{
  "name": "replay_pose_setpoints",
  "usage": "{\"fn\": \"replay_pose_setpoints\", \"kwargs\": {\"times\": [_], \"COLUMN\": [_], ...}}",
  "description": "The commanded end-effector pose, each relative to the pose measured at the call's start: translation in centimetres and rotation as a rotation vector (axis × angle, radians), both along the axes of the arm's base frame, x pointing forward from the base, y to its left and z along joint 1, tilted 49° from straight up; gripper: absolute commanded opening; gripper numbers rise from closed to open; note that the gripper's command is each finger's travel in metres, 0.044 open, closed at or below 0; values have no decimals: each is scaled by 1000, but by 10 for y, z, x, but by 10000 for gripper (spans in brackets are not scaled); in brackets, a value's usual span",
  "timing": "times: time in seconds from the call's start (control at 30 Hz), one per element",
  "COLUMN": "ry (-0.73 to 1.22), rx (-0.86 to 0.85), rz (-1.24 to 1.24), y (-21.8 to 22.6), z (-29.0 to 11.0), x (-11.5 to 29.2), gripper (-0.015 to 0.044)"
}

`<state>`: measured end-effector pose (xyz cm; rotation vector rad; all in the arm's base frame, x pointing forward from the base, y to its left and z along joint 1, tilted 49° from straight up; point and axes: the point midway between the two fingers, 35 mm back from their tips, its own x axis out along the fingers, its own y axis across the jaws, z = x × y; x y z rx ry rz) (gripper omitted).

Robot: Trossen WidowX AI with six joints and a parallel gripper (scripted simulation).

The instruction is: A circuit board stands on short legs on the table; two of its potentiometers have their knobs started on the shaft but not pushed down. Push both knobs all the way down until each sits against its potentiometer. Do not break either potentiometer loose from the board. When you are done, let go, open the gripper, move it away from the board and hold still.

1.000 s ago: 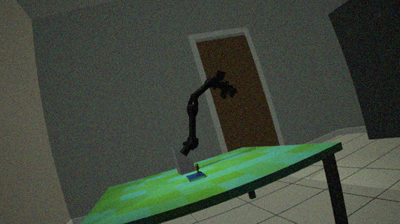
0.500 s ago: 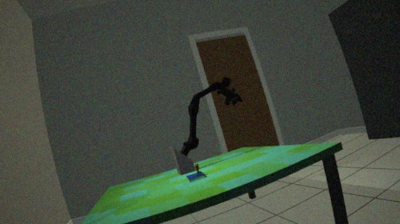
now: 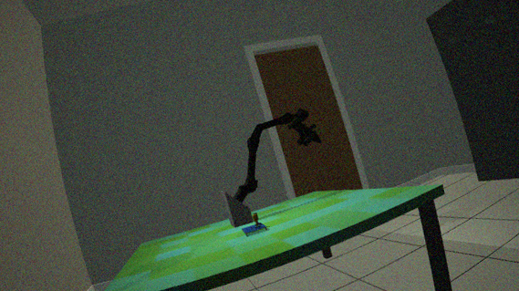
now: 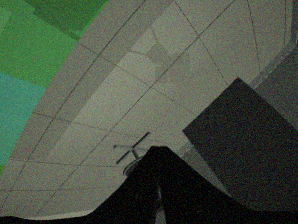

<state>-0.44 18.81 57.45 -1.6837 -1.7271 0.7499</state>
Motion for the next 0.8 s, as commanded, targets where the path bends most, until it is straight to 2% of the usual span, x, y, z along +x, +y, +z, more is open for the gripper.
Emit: {"fn": "replay_pose_setpoints", "kwargs": {"times": [0.0, 0.37, 0.77], "ry": [35, 174, 354], "rx": [-43, -165, -282], "rz": [-47, -145, -269], "y": [18, 57, 81], "z": [-11, -44, -87], "x": [8, 34, 72], "gripper": [0, 0, 0]}}
